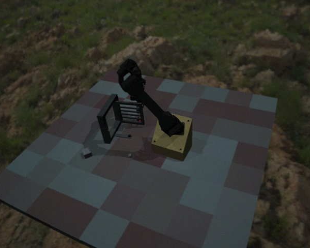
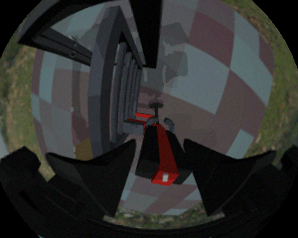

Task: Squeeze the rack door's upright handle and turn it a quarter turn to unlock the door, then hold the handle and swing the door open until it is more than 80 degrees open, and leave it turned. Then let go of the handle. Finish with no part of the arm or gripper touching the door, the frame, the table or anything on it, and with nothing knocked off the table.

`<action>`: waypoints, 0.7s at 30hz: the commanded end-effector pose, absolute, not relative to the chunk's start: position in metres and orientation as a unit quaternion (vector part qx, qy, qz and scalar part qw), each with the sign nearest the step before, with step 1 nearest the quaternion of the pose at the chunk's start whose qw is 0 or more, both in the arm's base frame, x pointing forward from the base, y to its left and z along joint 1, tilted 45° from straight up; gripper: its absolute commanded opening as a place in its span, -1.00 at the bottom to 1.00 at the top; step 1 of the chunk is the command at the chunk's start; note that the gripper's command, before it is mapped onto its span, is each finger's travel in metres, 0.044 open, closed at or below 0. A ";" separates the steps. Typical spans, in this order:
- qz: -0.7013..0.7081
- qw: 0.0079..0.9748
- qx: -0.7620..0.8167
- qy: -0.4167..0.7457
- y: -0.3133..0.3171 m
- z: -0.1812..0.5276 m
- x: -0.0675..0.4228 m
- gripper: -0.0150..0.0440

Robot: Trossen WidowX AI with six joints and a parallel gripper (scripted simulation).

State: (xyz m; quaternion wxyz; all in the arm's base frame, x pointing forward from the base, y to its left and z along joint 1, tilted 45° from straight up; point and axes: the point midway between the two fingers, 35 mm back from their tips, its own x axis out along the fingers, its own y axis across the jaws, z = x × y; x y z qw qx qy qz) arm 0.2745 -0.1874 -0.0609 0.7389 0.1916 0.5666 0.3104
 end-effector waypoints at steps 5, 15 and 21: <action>0.312 0.739 0.190 0.566 -0.194 -0.055 0.274 0.52; 0.310 0.739 0.191 0.567 -0.205 -0.044 0.272 0.52; 0.310 0.739 0.190 0.567 -0.211 -0.038 0.270 0.52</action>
